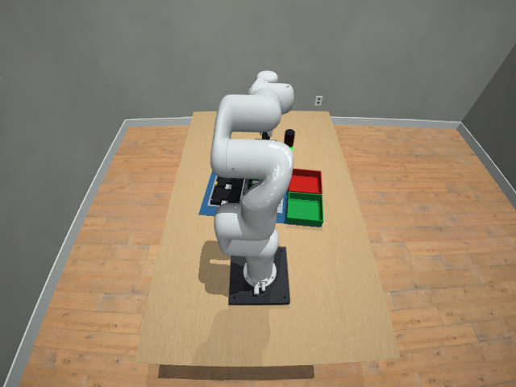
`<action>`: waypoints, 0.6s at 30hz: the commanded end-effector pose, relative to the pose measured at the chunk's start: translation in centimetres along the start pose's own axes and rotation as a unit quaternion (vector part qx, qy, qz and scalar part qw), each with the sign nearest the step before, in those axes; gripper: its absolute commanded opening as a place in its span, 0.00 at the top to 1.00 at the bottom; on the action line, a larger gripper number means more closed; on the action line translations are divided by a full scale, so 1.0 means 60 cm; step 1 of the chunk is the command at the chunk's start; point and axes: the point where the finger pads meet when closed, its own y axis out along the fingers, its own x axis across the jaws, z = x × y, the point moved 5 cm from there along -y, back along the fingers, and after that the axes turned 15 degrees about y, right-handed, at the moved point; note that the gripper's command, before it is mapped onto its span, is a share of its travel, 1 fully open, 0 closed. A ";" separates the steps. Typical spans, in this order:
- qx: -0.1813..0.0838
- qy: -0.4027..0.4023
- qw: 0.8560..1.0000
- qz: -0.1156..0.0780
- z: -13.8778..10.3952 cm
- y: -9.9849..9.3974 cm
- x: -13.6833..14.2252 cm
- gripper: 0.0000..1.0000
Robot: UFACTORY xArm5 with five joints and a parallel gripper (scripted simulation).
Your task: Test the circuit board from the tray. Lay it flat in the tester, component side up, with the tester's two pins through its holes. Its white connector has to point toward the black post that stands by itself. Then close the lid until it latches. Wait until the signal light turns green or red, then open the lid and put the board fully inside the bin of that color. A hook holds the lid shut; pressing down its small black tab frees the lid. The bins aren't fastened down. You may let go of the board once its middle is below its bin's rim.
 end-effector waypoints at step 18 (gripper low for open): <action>0.000 0.000 1.000 -0.001 0.013 -0.015 0.049 1.00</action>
